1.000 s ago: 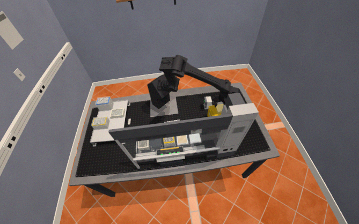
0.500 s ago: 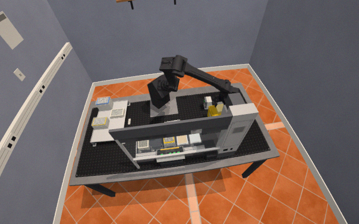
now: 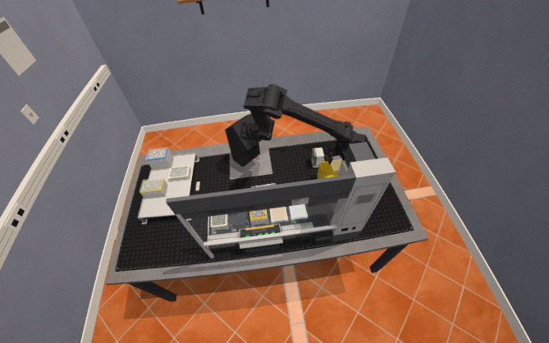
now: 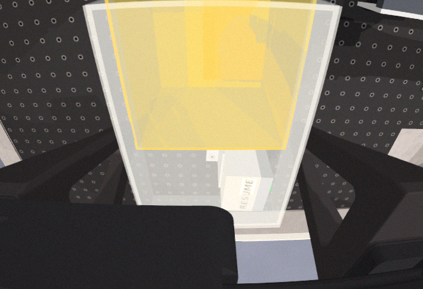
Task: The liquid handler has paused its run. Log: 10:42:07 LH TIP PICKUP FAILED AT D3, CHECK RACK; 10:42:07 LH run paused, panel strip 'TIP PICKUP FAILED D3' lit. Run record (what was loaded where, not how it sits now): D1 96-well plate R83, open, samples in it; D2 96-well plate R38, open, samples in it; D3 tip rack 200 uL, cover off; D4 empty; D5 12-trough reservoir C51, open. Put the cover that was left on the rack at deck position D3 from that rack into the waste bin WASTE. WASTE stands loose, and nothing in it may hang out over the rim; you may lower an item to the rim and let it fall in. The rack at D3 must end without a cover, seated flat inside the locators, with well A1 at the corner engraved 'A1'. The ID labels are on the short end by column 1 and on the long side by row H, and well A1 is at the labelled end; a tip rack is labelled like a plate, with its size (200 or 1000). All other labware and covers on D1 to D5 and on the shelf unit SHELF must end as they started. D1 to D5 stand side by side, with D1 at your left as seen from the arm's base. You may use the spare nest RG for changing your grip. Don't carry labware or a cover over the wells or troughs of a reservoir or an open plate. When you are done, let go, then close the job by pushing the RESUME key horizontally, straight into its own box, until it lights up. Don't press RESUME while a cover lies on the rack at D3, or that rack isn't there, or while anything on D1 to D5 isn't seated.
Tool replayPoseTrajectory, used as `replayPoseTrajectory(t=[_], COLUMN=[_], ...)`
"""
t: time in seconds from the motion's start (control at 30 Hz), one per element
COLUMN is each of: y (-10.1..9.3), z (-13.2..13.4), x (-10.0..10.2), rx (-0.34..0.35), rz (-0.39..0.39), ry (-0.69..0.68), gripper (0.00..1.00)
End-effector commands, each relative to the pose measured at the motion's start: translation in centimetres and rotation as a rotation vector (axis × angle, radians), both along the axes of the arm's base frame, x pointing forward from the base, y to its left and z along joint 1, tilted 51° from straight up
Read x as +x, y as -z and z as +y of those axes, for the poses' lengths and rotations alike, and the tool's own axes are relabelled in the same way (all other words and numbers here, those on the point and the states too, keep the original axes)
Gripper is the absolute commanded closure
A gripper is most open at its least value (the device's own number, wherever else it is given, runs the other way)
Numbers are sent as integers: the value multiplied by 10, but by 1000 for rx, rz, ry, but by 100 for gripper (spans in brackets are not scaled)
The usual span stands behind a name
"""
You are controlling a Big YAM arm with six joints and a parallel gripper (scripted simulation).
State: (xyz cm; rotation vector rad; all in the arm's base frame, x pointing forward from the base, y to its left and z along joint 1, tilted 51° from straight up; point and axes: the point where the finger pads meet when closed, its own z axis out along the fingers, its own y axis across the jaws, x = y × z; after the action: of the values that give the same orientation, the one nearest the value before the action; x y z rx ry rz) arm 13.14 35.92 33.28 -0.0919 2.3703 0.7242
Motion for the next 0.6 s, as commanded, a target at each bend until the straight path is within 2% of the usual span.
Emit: replayPoseTrajectory(t=[0.0,0.23,0.27,0.4,0.43,0.5,0.57], y=[-18,-22,-18,-18,-15,0,0], z=[4,12,5,5,13,9,9], x=[-1,-6,-2,-2,-2,6,6], rx=[38,40,38,38,37,6,6], rz=[-5,0,-5,-5,-3,-5,-5], ry=[-2,-8,-2,-2,-8,2,2], gripper=[100,100,100,100,100,100,100])
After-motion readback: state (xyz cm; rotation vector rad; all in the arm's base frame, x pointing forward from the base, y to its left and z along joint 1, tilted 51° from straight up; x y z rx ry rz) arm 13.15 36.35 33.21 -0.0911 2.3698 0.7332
